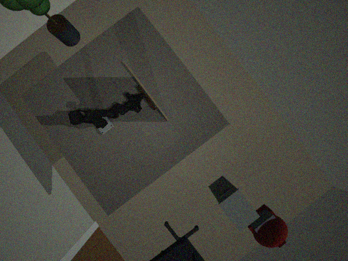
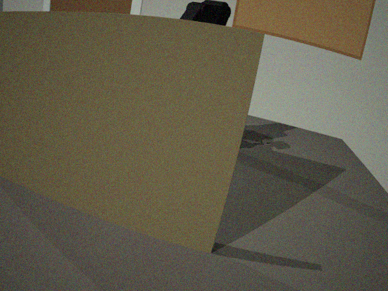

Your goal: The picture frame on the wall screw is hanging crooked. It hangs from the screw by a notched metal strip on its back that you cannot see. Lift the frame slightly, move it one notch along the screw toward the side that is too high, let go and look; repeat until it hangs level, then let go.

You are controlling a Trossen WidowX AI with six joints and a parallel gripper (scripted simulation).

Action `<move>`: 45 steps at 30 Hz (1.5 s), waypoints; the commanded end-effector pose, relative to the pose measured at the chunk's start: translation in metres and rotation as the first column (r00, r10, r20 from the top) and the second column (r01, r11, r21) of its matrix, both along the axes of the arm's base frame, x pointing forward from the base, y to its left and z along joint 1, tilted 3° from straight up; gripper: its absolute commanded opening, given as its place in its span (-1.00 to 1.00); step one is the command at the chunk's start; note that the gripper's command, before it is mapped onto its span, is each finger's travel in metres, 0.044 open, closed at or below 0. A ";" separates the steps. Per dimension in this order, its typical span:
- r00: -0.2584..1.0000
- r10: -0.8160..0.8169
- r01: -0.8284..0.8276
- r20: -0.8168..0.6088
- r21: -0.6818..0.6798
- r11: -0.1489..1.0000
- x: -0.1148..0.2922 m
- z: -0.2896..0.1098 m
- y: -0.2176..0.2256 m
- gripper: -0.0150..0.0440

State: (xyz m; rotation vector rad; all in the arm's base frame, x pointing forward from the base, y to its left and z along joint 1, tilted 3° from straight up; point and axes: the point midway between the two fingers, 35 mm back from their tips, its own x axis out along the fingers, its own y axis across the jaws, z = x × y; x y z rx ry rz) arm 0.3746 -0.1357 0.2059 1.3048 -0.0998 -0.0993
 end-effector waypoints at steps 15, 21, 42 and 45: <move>1.000 0.002 -0.003 0.012 0.095 0.996 0.000 0.000 0.000 -0.49; 1.000 0.002 -0.004 0.018 0.133 0.991 0.000 0.000 0.000 -0.49; 1.000 0.001 -0.009 0.031 0.235 0.972 0.000 0.001 -0.001 -0.49; 0.999 0.001 -0.010 0.034 0.255 0.967 0.000 0.001 -0.001 -0.49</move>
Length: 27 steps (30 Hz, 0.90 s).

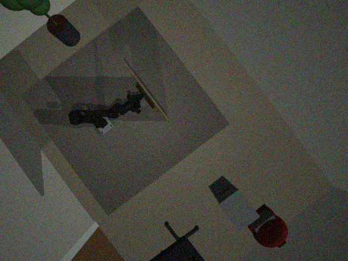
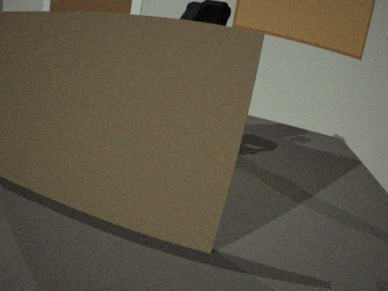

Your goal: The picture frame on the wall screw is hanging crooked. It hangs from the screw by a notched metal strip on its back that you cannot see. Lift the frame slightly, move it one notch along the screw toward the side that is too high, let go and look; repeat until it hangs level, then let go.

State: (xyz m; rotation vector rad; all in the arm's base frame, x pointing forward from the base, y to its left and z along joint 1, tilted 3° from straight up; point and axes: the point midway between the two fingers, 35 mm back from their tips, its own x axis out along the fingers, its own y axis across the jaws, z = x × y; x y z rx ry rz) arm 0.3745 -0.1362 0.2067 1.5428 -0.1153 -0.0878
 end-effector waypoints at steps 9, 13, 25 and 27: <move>1.000 0.002 -0.002 0.006 0.058 0.998 0.000 0.000 0.000 -0.49; 1.000 0.002 -0.003 0.009 0.079 0.997 0.000 0.000 0.000 -0.49; 1.000 0.001 -0.002 0.009 0.066 0.998 0.000 0.000 0.000 0.39; 1.000 0.001 -0.001 0.008 0.059 0.998 -0.002 0.001 0.000 0.39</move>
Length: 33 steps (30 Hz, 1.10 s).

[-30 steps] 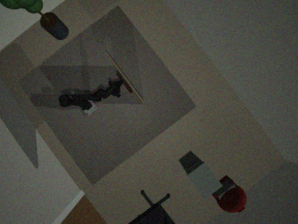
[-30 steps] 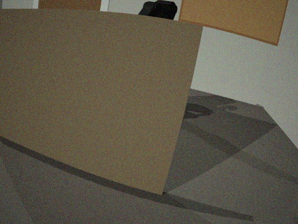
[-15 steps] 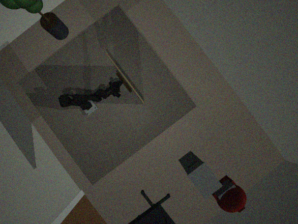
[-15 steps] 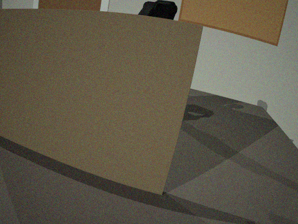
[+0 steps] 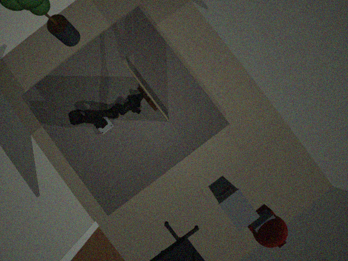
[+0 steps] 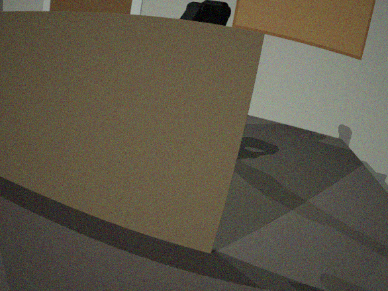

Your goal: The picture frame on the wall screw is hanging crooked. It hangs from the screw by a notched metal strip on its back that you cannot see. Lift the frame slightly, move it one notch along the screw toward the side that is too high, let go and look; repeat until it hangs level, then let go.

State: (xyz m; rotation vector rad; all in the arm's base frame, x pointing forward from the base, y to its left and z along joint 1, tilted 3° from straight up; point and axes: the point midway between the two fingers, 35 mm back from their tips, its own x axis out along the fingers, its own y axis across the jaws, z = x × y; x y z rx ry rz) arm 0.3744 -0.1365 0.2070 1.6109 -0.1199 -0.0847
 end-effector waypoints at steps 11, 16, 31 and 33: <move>0.998 -0.016 -0.007 -0.057 -0.377 0.926 -0.097 -0.005 0.012 0.39; 0.999 -0.020 0.001 -0.050 -0.357 0.934 -0.103 0.004 0.006 0.39; 0.998 -0.023 -0.004 -0.066 -0.380 0.925 -0.183 0.031 0.024 0.39; 0.998 -0.017 -0.010 -0.068 -0.381 0.925 -0.186 0.032 0.028 0.39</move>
